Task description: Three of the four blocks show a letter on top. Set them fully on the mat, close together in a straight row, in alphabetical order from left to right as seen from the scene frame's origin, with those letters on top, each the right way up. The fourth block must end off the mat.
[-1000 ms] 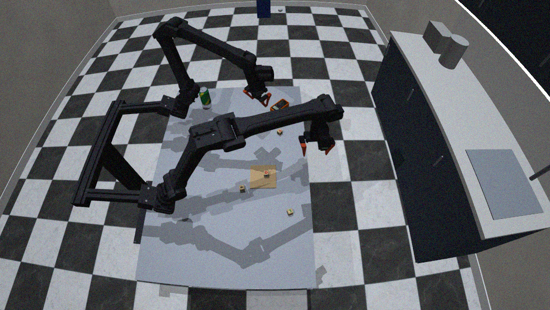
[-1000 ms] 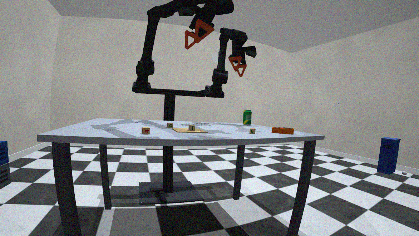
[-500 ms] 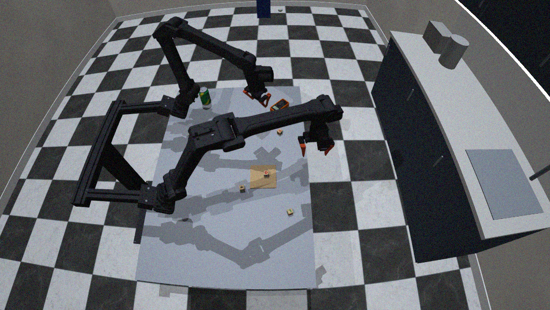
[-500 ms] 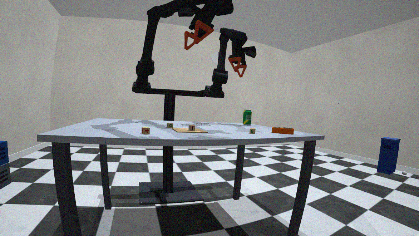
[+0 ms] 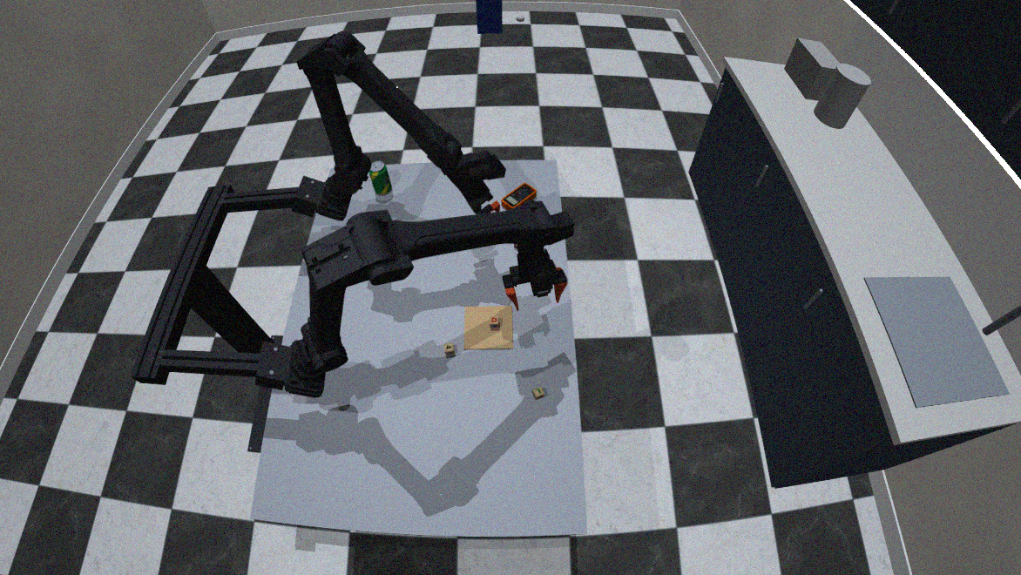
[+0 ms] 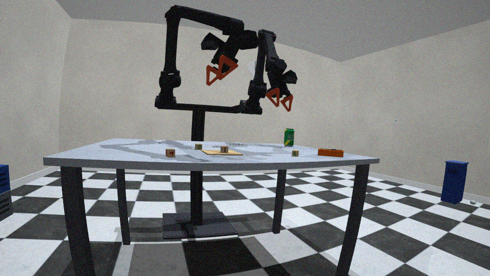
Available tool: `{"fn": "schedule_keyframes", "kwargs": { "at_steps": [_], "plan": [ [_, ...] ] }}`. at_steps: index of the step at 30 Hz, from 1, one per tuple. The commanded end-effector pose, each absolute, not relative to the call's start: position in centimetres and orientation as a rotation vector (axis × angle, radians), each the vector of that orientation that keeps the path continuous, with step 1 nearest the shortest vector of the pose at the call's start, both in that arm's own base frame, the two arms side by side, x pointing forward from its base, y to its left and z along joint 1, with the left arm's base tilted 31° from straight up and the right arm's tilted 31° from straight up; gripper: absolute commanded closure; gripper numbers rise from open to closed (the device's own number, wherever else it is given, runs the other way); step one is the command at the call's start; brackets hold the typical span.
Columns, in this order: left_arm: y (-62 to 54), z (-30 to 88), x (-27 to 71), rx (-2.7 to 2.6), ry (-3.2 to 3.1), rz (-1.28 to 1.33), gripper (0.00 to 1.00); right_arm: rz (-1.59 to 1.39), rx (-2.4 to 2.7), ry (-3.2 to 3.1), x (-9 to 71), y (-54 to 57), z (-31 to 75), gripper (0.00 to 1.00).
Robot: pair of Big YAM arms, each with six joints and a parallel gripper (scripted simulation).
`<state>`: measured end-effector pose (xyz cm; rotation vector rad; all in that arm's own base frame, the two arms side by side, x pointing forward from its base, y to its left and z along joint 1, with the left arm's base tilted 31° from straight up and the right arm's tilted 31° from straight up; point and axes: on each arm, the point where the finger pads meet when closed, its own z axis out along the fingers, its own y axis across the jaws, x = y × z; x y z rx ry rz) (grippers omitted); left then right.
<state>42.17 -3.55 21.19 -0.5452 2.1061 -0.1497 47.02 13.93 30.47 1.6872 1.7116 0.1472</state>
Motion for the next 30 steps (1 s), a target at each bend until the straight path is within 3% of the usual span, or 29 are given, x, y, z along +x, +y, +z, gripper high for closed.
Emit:
{"fn": "schedule_keyframes", "kwargs": {
  "at_steps": [1,13,30],
  "plan": [
    [-2.9,20.4,45.2,-0.368,2.003,-0.101,0.0,0.239,1.61,1.69,45.8,14.8,28.6,0.0],
    [-1.5,15.3,51.5,-0.108,1.765,-0.012,0.0,0.241,1.393,1.626,39.1,14.9,9.8,0.0],
    [-1.2,12.7,55.2,0.044,1.613,0.02,0.0,0.267,1.265,1.557,34.6,14.4,0.4,0.0]
  ]
}}
